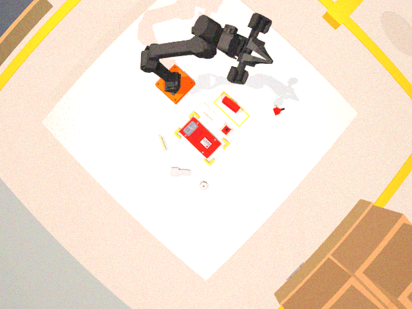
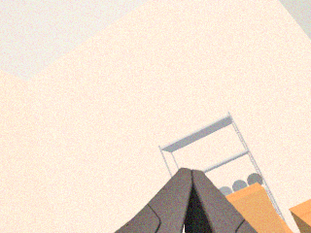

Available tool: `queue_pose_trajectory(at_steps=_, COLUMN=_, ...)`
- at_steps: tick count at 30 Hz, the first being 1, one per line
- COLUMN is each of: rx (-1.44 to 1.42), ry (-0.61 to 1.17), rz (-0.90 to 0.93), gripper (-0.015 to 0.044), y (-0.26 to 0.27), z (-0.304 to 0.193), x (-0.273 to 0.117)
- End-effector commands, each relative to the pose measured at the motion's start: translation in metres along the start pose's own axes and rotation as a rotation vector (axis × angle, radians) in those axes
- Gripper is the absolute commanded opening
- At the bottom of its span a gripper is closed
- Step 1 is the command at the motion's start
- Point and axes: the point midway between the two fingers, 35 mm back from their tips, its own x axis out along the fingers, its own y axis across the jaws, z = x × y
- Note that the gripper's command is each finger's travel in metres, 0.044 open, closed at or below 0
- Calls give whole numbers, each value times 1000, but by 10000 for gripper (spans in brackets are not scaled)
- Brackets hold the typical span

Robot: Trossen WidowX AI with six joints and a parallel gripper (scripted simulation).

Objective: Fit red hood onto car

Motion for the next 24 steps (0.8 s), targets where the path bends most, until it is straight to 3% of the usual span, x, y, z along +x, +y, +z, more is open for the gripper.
queue_pose_trajectory(at_steps=1, rx=-123, ry=158, rz=-1, gripper=0, y=-13, z=-56, x=4)
queue_pose_trajectory(at_steps=12, rx=-447, ry=674, rz=-68, gripper=0, y=-97, z=-200, x=-27)
queue_pose_trajectory(at_steps=24, rx=-586, ry=1314, rz=-209, gripper=0, y=-207, z=-302, x=-128)
